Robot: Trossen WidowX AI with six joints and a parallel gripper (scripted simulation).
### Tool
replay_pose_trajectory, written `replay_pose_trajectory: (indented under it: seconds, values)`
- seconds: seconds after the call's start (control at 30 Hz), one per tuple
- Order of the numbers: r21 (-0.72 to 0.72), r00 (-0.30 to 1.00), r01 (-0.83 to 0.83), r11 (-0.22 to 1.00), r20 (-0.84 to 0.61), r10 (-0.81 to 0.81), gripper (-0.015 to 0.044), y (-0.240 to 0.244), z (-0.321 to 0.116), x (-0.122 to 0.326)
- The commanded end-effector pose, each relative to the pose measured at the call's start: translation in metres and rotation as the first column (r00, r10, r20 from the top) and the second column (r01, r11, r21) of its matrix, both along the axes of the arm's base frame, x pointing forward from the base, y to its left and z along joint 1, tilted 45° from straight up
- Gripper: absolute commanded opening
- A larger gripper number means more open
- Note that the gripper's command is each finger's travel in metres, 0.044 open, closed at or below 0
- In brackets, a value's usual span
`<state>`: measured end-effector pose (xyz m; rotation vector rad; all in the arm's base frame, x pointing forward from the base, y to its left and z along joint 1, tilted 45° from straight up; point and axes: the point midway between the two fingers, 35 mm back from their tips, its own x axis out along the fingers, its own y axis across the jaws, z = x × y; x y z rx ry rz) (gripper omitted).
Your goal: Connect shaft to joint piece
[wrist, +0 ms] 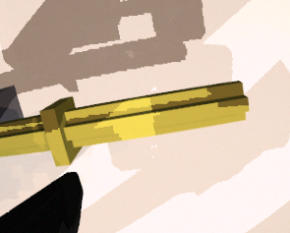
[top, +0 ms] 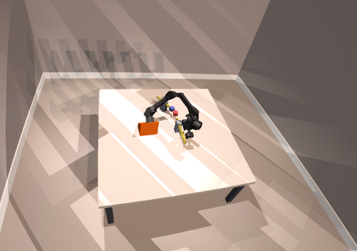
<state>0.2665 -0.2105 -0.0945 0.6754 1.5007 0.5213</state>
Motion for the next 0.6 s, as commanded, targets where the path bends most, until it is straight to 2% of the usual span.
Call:
replay_pose_trajectory:
  seconds: [0.0, 0.13, 0.57]
  values:
    - [-0.012, 0.999, -0.03, 0.999, 0.022, 0.03, 0.044, -0.003, -0.004, 0.0]
    - [-0.01, 1.0, 0.005, 1.0, -0.014, -0.005, 0.044, -0.002, -0.005, 0.001]
    - [-0.056, 0.897, 0.299, 0.953, -0.324, -0.301, 0.044, 0.012, -0.02, 0.003]
